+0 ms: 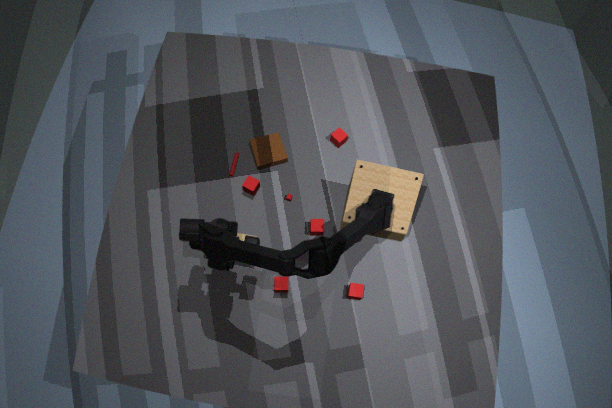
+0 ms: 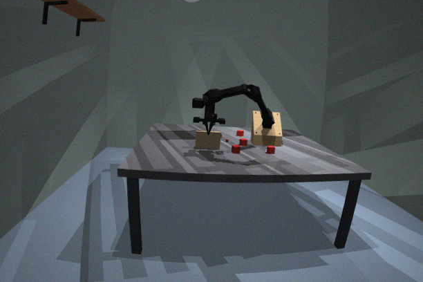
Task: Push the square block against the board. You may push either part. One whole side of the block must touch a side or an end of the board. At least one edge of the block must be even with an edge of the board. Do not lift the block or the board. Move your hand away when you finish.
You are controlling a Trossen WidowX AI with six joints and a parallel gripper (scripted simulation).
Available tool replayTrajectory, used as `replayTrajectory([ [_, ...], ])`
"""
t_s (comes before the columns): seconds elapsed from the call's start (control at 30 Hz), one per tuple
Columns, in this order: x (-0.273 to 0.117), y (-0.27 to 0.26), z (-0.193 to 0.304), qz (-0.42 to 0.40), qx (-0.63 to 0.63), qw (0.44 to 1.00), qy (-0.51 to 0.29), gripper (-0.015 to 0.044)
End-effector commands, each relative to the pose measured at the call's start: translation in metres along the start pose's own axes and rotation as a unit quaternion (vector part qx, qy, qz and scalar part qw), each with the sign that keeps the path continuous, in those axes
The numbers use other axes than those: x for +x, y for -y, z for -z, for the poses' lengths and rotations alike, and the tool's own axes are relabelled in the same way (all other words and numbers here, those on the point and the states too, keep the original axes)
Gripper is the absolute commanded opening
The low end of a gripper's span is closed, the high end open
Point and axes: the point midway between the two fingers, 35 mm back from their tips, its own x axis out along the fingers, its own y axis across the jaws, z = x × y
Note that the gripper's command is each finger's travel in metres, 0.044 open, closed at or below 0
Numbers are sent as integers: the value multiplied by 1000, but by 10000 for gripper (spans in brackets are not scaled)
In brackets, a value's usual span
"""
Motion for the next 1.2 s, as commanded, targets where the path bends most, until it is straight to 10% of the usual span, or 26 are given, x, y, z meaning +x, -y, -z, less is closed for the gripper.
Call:
replayTrajectory([
  [0.0, 8, -1, 2, 0, 4, 1000, 1, 0],
  [1.17, 8, 0, 55, 0, 4, 1000, -1, 0],
])
